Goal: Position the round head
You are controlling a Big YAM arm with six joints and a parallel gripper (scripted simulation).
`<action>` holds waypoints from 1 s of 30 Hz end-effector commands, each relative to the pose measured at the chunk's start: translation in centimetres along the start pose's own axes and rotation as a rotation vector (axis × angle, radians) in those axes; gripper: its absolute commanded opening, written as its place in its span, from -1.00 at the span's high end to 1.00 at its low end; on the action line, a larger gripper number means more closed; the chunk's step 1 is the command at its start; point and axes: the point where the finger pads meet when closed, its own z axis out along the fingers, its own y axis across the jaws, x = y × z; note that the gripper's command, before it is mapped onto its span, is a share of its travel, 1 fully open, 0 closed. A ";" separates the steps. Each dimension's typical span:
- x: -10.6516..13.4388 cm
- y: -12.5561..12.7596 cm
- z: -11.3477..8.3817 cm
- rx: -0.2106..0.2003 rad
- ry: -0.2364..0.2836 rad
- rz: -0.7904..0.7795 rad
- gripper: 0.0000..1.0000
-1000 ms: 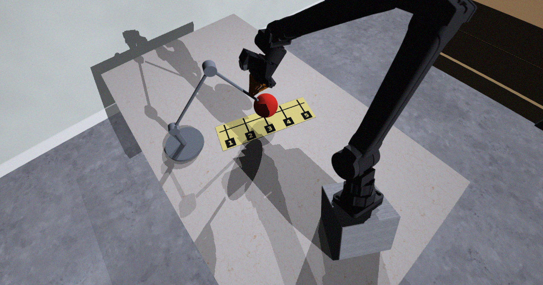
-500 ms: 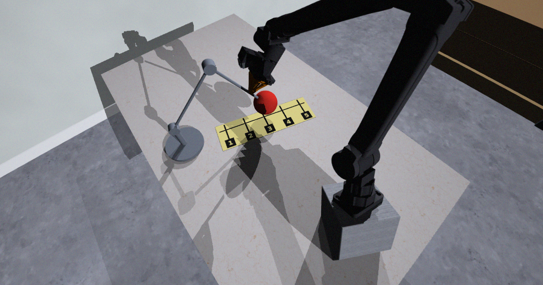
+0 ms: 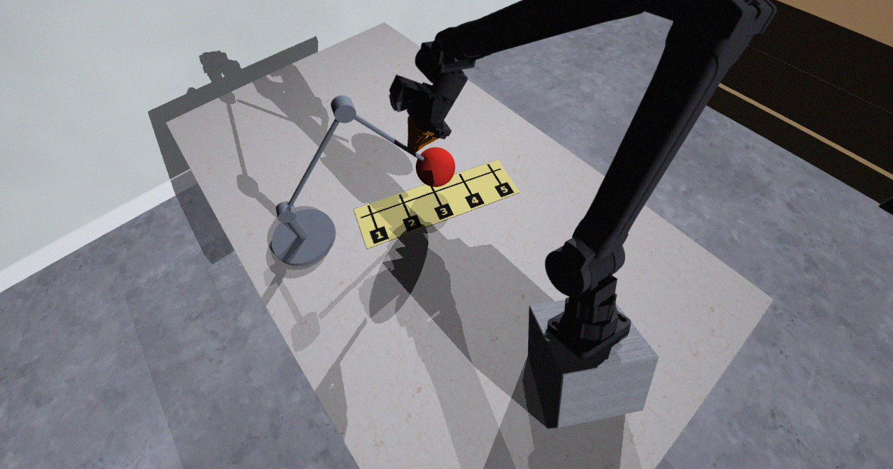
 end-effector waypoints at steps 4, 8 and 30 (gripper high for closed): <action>-2.5 -3.4 -1.9 0.075 -0.024 -0.014 1.00; -2.8 -3.3 -1.8 0.075 -0.024 -0.014 1.00; -3.8 -3.0 -1.2 0.075 -0.024 -0.014 1.00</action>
